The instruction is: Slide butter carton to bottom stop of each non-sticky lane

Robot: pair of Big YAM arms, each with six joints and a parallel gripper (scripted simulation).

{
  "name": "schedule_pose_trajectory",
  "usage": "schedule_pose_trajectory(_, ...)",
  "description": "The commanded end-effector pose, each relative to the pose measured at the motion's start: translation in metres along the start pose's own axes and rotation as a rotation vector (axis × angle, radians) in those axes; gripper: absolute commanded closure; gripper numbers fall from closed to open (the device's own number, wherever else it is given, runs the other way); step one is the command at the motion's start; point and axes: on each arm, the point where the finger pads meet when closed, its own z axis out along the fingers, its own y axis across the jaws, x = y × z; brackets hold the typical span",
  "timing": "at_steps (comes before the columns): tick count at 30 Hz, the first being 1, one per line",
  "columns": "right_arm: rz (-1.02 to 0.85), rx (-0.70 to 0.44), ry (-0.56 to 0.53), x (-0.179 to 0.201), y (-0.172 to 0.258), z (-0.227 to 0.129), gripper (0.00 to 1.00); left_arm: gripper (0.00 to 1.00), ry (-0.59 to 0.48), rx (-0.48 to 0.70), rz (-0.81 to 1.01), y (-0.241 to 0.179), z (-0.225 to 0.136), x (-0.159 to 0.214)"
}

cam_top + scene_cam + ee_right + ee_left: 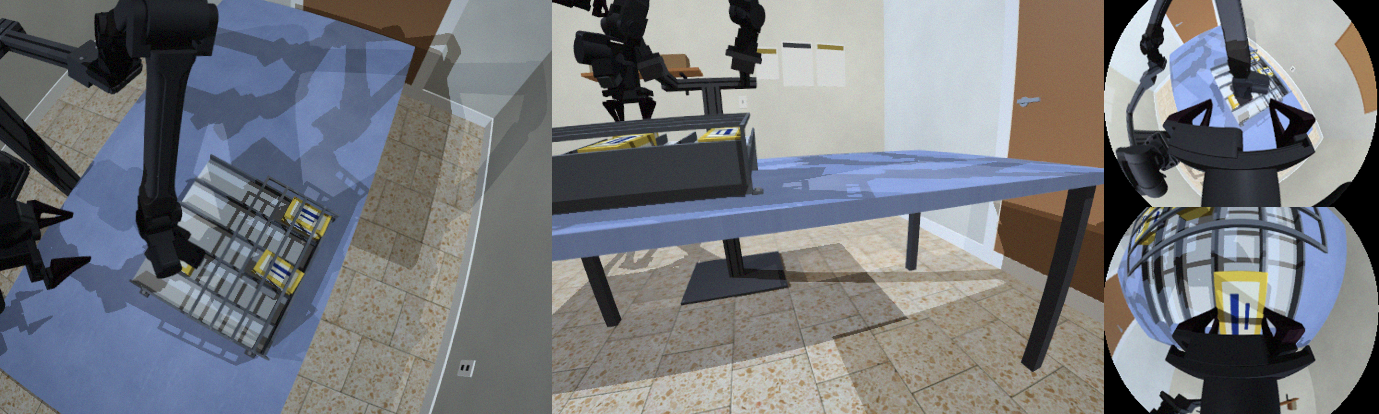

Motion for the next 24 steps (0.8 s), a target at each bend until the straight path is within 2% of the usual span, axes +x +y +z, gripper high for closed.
schedule_pose_trajectory(1, -0.035, 0.041, -0.007, -0.014, -0.023, -0.013, 0.0, 0.41, 0.0, -0.003, 0.0, 0.009, 0.017, 0.005)
schedule_pose_trajectory(2, -0.035, 0.041, -0.007, -0.014, -0.023, -0.013, 0.0, 0.41, 0.0, -0.003, 0.001, 0.009, 0.021, 0.008)
schedule_pose_trajectory(5, -0.035, 0.041, -0.007, -0.014, -0.023, -0.013, 0.0, 0.41, -0.018, 0.008, 0.002, 0.0, 0.001, -0.003)
schedule_pose_trajectory(7, -0.035, 0.041, -0.007, -0.014, -0.023, -0.013, 0.0, 0.21, -0.019, 0.012, 0.007, -0.002, 0.0, -0.004)
schedule_pose_trajectory(11, -0.035, 0.041, -0.007, -0.014, -0.023, -0.013, 0.0, 0.21, -0.023, 0.014, 0.0, -0.001, -0.005, -0.01)
schedule_pose_trajectory(12, -0.035, 0.041, -0.007, -0.014, -0.023, -0.013, 0.0, 0.1, -0.024, 0.015, 0.002, -0.003, -0.011, -0.009)
schedule_pose_trajectory(19, -0.035, 0.041, -0.007, -0.014, -0.023, -0.013, 0.0, 0.09, -0.014, 0.004, 0.008, -0.005, -0.034, 0.005)
schedule_pose_trajectory(20, -0.035, 0.041, -0.007, -0.014, -0.023, -0.013, 0.0, 0.0, -0.014, 0.004, 0.008, -0.005, -0.037, 0.006)
schedule_pose_trajectory(24, -0.035, 0.041, -0.007, -0.014, -0.023, -0.013, 0.0, 0.0, -0.015, 0.003, 0.008, -0.005, -0.054, 0.006)
